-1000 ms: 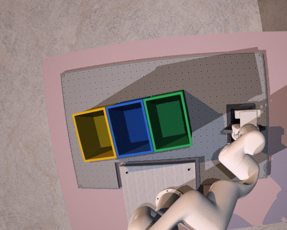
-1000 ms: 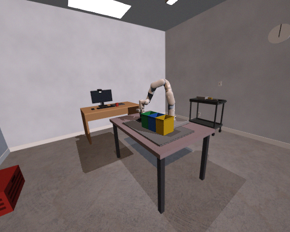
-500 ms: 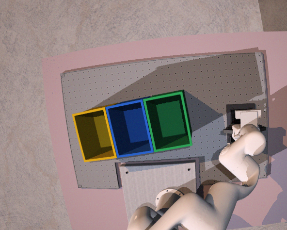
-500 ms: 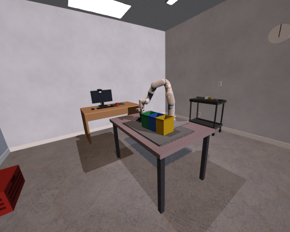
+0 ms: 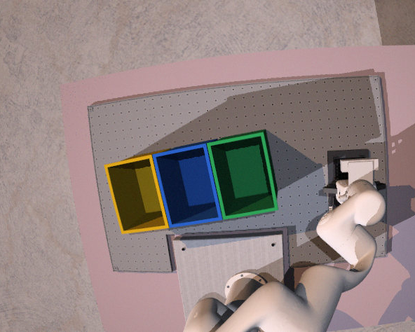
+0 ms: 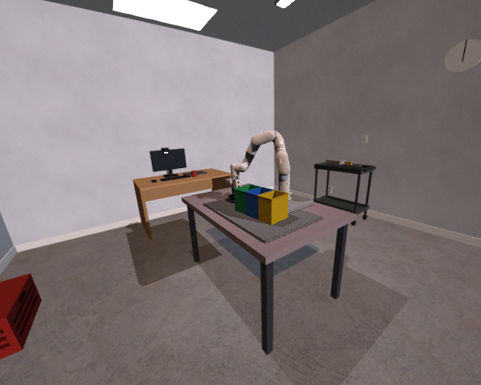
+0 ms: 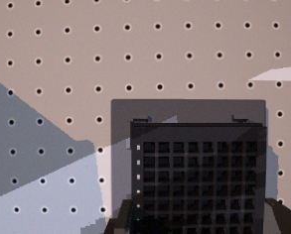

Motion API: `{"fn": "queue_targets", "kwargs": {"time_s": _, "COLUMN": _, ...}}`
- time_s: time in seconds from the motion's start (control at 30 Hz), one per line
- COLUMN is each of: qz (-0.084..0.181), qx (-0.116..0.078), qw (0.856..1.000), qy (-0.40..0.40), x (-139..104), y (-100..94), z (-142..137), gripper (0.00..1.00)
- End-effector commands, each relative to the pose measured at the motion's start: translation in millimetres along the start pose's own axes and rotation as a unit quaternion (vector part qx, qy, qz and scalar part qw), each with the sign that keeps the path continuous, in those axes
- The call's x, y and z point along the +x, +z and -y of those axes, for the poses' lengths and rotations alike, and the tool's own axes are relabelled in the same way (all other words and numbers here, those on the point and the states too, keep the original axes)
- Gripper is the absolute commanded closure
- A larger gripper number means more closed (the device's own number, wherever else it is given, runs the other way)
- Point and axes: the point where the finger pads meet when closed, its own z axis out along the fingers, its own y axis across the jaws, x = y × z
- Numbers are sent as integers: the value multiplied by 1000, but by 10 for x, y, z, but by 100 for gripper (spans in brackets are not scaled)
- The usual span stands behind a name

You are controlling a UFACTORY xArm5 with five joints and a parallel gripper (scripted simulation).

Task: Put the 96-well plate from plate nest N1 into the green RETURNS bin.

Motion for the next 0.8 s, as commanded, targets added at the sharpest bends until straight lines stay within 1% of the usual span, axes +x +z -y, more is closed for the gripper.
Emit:
{"fn": "queue_targets", "kwargs": {"time_s": 0.0, "qz": -1, "qx": -1, "qw": 1000, "qy": 0, "x": 10, "y": -17, "z": -9, "gripper": 100}}
{"fn": "queue_targets", "kwargs": {"time_s": 0.3, "qz": -1, "qx": -1, "qw": 1000, "qy": 0, "x": 8, "y": -151, "z": -11, "gripper": 100}}
{"fn": "queue_targets", "kwargs": {"time_s": 0.37, "qz": -1, "qx": -1, "qw": 1000, "qy": 0, "x": 8, "y": -151, "z": -11, "gripper": 100}}
{"fn": "queue_targets", "kwargs": {"time_s": 0.77, "qz": -1, "qx": -1, "qw": 1000, "qy": 0, "x": 6, "y": -351, "z": -13, "gripper": 100}}
